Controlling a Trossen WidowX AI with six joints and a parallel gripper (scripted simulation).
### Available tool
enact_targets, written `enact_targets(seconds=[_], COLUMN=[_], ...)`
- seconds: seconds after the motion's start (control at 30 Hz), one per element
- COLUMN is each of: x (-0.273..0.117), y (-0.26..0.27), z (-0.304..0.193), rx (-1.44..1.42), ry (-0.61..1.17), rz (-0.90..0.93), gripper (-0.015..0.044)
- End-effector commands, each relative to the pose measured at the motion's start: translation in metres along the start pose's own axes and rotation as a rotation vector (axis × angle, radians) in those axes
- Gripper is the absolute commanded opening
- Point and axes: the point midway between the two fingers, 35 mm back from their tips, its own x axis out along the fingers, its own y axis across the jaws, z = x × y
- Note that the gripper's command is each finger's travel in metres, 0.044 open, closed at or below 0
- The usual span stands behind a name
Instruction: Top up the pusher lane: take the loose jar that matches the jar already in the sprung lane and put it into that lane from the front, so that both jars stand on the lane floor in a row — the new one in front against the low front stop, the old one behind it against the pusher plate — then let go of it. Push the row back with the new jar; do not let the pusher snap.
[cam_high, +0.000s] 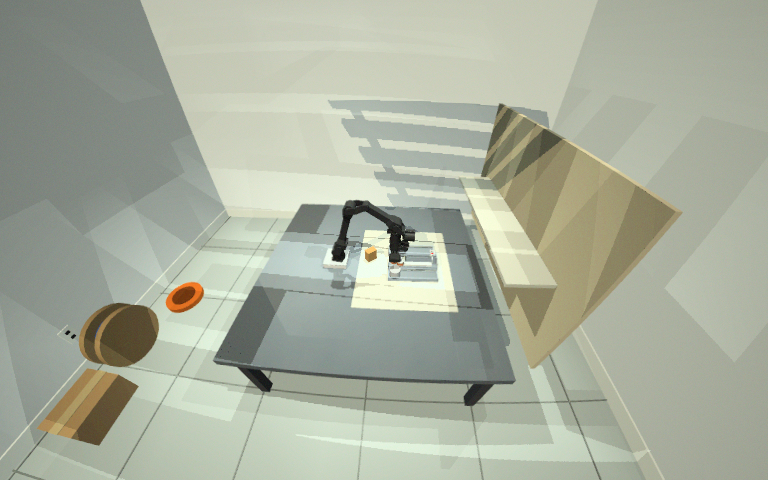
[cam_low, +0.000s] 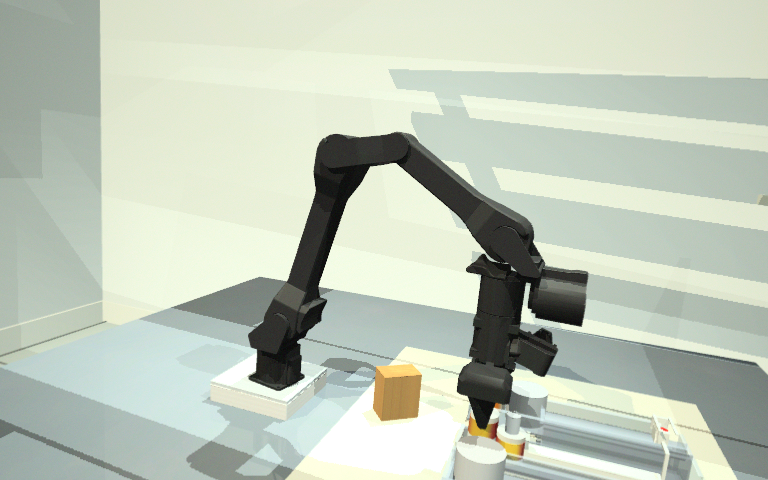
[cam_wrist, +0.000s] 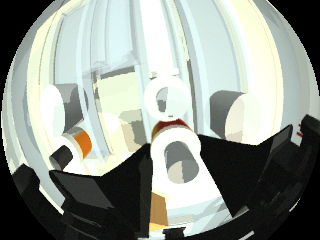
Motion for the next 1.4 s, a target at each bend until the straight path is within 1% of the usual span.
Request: enact_targets(seconds=[0.0, 1.37], x=[0.002, 0.014], y=[0.0, 0.0], z=[0.004, 0.002], rx=[0.006, 0.006], ry=[-0.015, -0.014], rz=[-0.002, -0.002], gripper=[0.0, 0.0])
